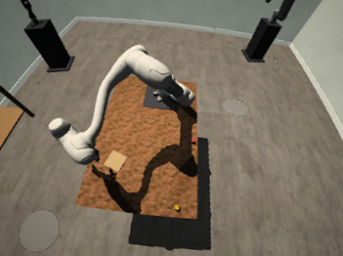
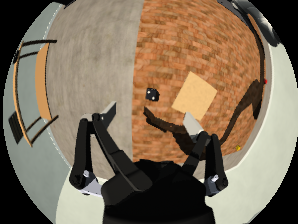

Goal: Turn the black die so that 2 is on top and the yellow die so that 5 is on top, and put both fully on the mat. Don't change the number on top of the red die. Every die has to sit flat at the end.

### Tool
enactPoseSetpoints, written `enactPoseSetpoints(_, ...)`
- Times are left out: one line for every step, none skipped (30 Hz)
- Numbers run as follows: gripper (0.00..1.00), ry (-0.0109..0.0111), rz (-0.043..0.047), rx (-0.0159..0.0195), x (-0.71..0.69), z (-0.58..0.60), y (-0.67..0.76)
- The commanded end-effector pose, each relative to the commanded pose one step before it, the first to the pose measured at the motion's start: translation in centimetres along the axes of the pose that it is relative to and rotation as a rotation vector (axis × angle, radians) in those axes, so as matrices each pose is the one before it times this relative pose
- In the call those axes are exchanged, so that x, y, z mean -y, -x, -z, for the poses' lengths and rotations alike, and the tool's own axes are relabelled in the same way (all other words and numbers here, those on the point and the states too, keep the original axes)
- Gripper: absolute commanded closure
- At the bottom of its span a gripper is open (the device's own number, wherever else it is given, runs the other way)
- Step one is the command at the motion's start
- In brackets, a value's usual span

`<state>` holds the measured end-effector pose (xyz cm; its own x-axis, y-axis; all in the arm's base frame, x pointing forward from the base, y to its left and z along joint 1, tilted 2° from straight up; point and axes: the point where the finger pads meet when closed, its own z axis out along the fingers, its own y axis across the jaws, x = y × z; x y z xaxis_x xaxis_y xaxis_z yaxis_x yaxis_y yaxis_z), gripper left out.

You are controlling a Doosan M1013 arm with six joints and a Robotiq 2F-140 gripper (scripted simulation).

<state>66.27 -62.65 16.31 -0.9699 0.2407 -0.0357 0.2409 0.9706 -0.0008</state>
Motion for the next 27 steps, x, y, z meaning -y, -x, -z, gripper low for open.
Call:
enactPoseSetpoints(0.0, 0.00126, -0.02222, 0.00033, -0.046, -1.657, -0.505)
enactPoseSetpoints(0.0, 0.0, 0.0, 0.0, 0.0, 0.0, 0.0)
enactPoseSetpoints(0.0, 0.0, 0.0, 0.0, 0.0, 0.0, 0.0)
enactPoseSetpoints(0.0, 0.00028, -0.00494, 0.00002, -0.011, -0.368, -0.118)
enactPoseSetpoints(0.0, 0.00014, -0.0024, 0.00001, -0.005, -0.179, -0.058)
enactPoseSetpoints(0.0, 0.00002, -0.00043, 0.0, -0.001, -0.032, -0.01)
enactPoseSetpoints(0.65, 0.0, 0.0, 0.0, 0.0, 0.0, 0.0)
enactPoseSetpoints(0.65, 0.0, 0.0, 0.0, 0.0, 0.0, 0.0)
enactPoseSetpoints(0.65, 0.0, 0.0, 0.0, 0.0, 0.0, 0.0)
enactPoseSetpoints(0.65, 0.0, 0.0, 0.0, 0.0, 0.0, 0.0)
enactPoseSetpoints(0.65, 0.0, 0.0, 0.0, 0.0, 0.0, 0.0)
enactPoseSetpoints(0.65, 0.0, 0.0, 0.0, 0.0, 0.0, 0.0)
enactPoseSetpoints(0.65, 0.0, 0.0, 0.0, 0.0, 0.0, 0.0)
enactPoseSetpoints(0.65, 0.0, 0.0, 0.0, 0.0, 0.0, 0.0)
enactPoseSetpoints(0.65, 0.0, 0.0, 0.0, 0.0, 0.0, 0.0)
enactPoseSetpoints(0.65, 0.0, 0.0, 0.0, 0.0, 0.0, 0.0)
enactPoseSetpoints(0.65, 0.0, 0.0, 0.0, 0.0, 0.0, 0.0)
enactPoseSetpoints(0.65, 0.0, 0.0, 0.0, 0.0, 0.0, 0.0)
enactPoseSetpoints(0.65, 0.0, 0.0, 0.0, 0.0, 0.0, 0.0)
enactPoseSetpoints(0.65, 0.0, 0.0, 0.0, 0.0, 0.0, 0.0)
enactPoseSetpoints(0.65, 0.0, 0.0, 0.0, 0.0, 0.0, 0.0)
enactPoseSetpoints(0.65, 0.0, 0.0, 0.0, 0.0, 0.0, 0.0)
enactPoseSetpoints(0.65, 0.0, 0.0, 0.0, 0.0, 0.0, 0.0)
enactPoseSetpoints(0.65, 0.0, 0.0, 0.0, 0.0, 0.0, 0.0)
enactPoseSetpoints(0.65, 0.0, 0.0, 0.0, 0.0, 0.0, 0.0)
enactPoseSetpoints(0.65, 0.0, 0.0, 0.0, 0.0, 0.0, 0.0)
enactPoseSetpoints(0.65, 0.0, 0.0, 0.0, 0.0, 0.0, 0.0)
